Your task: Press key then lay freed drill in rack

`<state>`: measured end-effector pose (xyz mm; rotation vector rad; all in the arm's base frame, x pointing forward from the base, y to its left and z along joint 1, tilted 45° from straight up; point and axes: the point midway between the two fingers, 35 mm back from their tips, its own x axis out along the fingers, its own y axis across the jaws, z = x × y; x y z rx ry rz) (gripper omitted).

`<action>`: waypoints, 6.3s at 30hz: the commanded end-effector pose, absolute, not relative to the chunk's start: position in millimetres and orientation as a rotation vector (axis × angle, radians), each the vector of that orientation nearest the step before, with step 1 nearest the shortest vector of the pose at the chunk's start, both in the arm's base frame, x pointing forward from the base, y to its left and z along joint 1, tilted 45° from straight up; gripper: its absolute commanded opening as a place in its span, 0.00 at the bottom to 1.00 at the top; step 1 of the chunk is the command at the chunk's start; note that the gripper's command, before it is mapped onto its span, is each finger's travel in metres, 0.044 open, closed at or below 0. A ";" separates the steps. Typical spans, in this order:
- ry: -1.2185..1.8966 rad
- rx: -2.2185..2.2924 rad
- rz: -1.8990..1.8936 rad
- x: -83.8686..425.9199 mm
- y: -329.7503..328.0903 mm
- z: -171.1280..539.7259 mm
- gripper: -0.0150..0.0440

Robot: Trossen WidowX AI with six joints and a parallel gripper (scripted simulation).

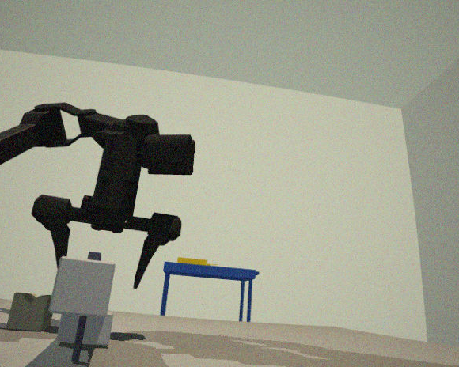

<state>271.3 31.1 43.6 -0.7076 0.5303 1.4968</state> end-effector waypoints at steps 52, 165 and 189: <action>0.529 -0.706 1.499 272.6 54.4 4.1 0.25; 0.529 -0.691 1.502 267.5 86.3 30.8 0.25; 0.528 -0.690 1.503 263.1 112.5 56.4 0.25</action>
